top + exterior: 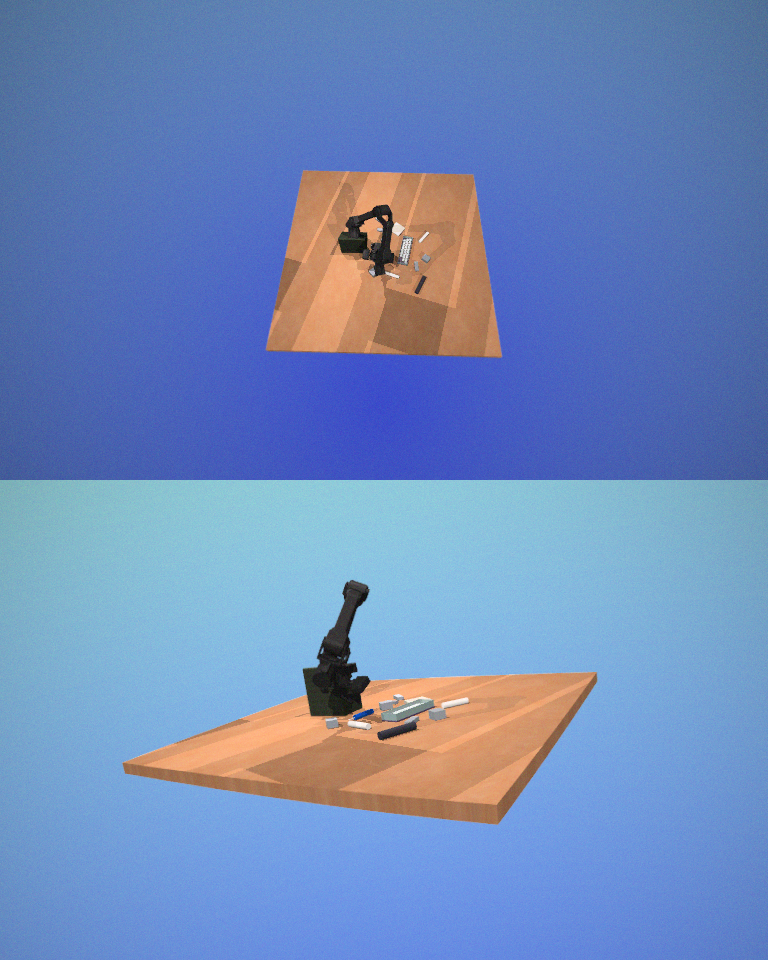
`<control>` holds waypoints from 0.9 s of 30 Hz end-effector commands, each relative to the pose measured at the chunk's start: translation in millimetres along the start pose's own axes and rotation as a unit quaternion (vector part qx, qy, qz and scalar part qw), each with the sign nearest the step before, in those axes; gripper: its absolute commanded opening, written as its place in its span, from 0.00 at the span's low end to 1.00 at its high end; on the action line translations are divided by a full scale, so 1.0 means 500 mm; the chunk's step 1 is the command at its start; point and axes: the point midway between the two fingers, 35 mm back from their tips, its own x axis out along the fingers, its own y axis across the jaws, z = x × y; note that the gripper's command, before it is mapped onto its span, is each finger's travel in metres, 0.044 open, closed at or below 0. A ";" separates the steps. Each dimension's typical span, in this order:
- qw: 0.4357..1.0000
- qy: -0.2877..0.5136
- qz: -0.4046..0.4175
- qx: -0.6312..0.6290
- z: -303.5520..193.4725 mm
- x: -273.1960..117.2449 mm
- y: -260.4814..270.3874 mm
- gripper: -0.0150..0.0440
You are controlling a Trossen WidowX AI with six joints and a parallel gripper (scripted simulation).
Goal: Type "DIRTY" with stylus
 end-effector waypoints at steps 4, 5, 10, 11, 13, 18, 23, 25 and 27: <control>1.000 -0.002 -0.001 0.003 -0.006 0.011 0.001 0.51; 1.000 -0.002 -0.001 0.003 -0.006 0.013 0.001 0.51; 1.000 -0.002 -0.001 0.003 -0.010 0.020 0.001 0.51; 1.000 -0.002 -0.001 0.003 -0.011 0.021 0.001 0.51; 1.000 -0.002 -0.001 0.003 -0.012 0.023 0.001 0.51; 1.000 -0.002 -0.001 0.003 -0.016 0.030 0.001 0.51; 1.000 -0.002 -0.001 0.003 -0.019 0.037 0.000 0.51; 1.000 -0.002 -0.001 0.003 -0.020 0.040 0.000 0.51; 1.000 -0.003 -0.001 0.003 -0.022 0.043 0.000 0.51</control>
